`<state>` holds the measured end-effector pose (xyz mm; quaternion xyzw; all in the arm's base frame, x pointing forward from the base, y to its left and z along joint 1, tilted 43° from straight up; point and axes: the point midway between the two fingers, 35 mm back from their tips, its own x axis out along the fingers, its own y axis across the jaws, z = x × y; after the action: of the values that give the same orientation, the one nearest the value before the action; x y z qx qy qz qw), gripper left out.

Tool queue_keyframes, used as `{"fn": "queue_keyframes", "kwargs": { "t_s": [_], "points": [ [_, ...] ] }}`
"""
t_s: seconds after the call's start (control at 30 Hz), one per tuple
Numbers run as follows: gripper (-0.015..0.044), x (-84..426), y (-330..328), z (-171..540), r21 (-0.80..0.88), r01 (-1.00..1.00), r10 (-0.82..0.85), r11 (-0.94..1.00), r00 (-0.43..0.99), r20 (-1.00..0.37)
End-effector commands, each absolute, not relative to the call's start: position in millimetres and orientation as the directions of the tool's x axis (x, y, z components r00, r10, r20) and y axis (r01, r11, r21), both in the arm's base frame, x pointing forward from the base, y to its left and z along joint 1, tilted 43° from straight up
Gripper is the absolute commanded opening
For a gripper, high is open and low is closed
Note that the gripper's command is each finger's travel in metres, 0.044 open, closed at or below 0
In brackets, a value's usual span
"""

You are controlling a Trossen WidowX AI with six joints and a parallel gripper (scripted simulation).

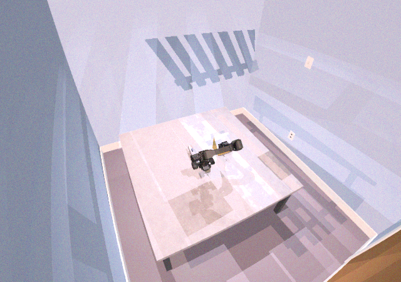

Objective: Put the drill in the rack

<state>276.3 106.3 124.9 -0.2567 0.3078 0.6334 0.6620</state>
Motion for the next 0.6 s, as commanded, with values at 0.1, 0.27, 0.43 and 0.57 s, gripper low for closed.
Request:
{"fn": "queue_keyframes", "kwargs": {
  "t_s": [0.1, 0.27, 0.43, 0.57],
  "points": [
    [0.0000, 264, 109, 127, 0.052, -0.996, 0.683, 0.067, 0.008, -0.731],
    [0.0000, 258, 111, 129, 0.053, -0.996, 0.683, 0.067, 0.007, -0.730],
    [0.0000, 252, 113, 131, 0.053, -0.996, 0.683, 0.067, 0.007, -0.730],
    [0.0000, 247, 114, 132, 0.053, -0.996, 0.683, 0.067, 0.007, -0.730]
  ]
}}
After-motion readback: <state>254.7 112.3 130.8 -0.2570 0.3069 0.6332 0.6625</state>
